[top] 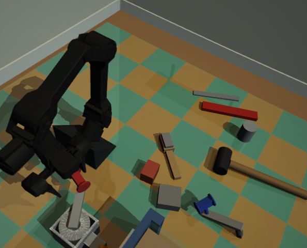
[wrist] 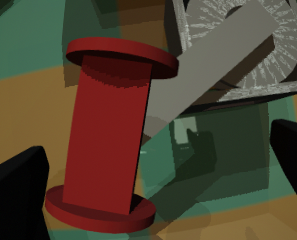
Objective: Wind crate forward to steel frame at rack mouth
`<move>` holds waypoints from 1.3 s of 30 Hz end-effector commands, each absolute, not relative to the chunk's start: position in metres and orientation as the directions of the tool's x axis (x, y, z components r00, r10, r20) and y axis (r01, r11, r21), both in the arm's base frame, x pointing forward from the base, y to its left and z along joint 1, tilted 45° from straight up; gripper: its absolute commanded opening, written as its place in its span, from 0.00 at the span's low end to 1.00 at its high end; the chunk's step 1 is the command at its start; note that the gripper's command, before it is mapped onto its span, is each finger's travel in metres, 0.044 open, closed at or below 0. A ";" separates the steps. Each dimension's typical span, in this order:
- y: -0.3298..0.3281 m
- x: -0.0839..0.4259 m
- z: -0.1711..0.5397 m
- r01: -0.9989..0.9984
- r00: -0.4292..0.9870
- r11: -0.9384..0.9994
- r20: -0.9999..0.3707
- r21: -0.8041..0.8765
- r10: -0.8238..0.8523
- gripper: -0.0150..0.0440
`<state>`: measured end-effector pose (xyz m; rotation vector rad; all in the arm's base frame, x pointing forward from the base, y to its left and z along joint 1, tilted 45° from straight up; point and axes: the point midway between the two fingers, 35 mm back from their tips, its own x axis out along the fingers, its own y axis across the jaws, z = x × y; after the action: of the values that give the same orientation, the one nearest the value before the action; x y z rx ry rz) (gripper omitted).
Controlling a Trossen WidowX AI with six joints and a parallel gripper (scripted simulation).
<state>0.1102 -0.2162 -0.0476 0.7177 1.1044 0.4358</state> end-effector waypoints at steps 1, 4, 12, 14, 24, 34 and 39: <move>-0.240 0.112 -0.026 0.025 0.403 0.712 -0.659 0.702 0.636 1.00; -0.252 0.112 -0.011 0.025 0.404 0.712 -0.658 0.702 0.636 1.00; -0.256 0.106 0.011 0.028 0.405 0.714 -0.661 0.700 0.632 1.00; -0.260 0.099 0.034 0.031 0.406 0.715 -0.663 0.698 0.629 1.00; -0.287 0.121 0.023 0.016 0.361 0.735 -0.690 0.678 0.628 1.00; -0.331 0.196 -0.033 -0.047 0.229 0.773 -0.746 0.633 0.625 1.00; -0.331 0.198 -0.034 -0.048 0.227 0.774 -0.747 0.632 0.624 1.00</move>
<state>0.1956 -0.3261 -0.0306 0.5473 1.2588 0.5061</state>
